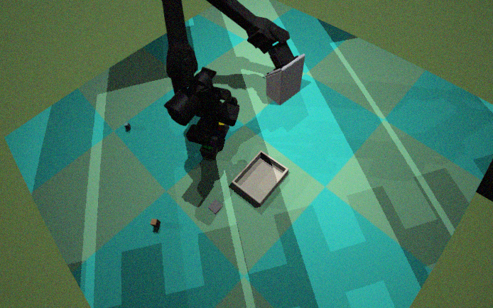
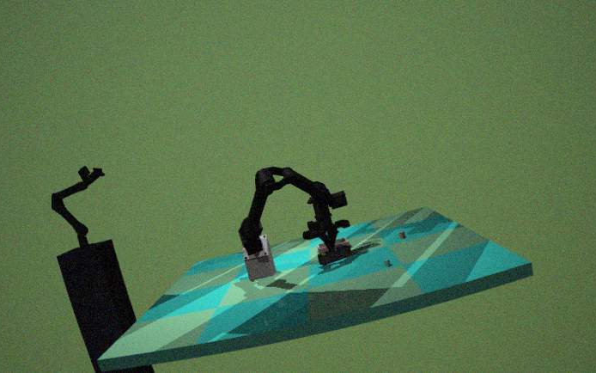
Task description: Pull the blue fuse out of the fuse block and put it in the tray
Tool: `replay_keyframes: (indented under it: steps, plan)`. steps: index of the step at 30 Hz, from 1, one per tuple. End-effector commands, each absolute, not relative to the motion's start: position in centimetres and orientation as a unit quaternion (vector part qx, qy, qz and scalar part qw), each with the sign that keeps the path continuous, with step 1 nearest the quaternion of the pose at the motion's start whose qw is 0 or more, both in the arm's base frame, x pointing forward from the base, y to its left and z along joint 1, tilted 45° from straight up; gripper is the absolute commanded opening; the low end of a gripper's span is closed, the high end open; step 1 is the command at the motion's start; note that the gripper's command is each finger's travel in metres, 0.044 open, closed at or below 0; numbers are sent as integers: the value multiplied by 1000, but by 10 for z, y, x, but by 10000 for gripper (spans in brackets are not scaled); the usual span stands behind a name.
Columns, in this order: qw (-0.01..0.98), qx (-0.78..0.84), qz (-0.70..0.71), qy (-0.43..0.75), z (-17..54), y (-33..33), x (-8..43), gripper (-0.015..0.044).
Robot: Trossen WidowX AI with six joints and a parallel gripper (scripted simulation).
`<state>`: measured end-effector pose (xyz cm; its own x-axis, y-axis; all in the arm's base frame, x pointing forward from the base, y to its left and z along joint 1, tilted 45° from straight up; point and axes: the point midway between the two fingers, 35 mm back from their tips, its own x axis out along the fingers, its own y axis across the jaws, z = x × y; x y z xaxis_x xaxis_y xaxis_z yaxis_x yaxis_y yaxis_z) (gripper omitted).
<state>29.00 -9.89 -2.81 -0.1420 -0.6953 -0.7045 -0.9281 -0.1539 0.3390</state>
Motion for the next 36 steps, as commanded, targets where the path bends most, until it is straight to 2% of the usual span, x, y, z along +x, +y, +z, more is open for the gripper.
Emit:
replay_keyframes:
  steps: [1,36]
  plan:
    - [145,-640,409,634,-26,-96,291,0]
    - [144,-640,410,634,-14,-84,294,0]
